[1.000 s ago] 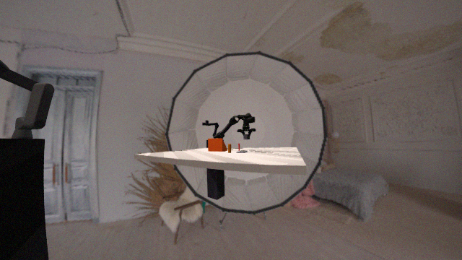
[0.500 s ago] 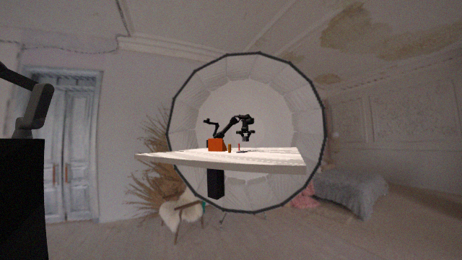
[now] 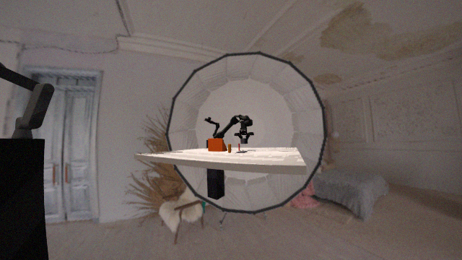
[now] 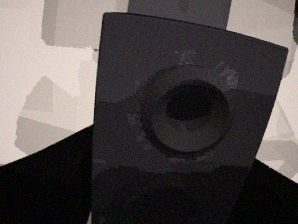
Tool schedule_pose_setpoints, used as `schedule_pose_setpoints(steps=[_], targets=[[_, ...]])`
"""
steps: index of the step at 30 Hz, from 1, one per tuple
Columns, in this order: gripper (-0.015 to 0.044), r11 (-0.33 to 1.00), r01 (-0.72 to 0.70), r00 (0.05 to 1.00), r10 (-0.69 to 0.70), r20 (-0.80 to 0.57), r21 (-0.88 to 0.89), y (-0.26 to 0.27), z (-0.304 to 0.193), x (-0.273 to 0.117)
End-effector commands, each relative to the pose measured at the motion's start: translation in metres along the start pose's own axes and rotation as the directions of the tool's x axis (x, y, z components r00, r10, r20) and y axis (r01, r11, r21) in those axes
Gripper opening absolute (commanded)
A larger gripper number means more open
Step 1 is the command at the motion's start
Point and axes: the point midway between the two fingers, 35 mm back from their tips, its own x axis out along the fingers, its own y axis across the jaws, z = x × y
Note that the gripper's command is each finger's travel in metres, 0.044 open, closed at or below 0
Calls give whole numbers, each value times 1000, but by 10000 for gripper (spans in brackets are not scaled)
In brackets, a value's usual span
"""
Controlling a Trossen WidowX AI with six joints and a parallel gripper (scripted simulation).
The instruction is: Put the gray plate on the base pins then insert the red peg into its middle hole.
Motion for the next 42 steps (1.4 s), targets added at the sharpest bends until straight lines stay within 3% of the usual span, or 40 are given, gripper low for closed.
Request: schedule_pose_setpoints(steps=[1, 12, 42], targets=[[0, 1000, 9, 1000, -9, 0, 3, -5, 15, 10], [0, 1000, 5, 1000, -5, -3, 9, -10, 43, 27], [0, 1000, 5, 1000, -5, -3, 9, -10, 43, 27]])
